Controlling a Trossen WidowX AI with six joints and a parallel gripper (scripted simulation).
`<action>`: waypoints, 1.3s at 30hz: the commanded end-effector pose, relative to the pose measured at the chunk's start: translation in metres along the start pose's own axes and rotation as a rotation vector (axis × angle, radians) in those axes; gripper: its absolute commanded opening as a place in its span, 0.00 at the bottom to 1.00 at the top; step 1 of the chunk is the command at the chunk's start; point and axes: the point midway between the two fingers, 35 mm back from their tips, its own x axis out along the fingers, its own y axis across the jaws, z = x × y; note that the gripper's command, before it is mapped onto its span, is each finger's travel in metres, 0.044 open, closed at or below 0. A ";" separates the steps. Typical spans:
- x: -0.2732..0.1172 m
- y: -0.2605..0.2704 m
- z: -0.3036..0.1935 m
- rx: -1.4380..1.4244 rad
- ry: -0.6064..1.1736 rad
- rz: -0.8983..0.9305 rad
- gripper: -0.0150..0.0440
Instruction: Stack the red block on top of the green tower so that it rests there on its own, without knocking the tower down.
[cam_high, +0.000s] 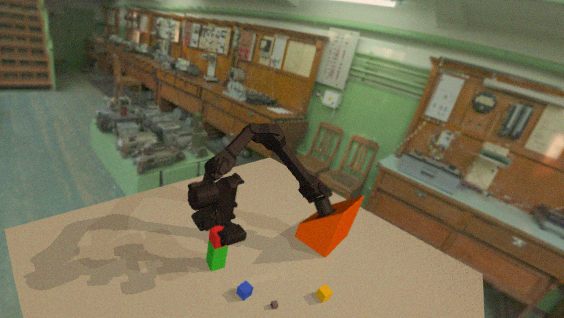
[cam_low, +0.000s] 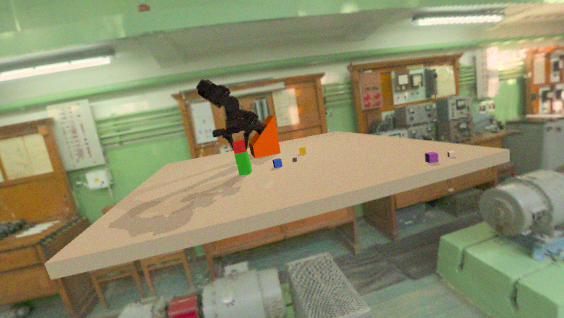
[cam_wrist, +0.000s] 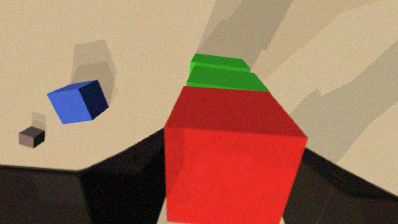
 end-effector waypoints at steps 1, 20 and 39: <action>0.002 0.000 0.000 -0.005 0.001 -0.005 0.25; 0.001 0.000 0.000 -0.001 0.000 0.000 0.30; 0.001 0.000 0.000 -0.001 0.000 0.000 1.00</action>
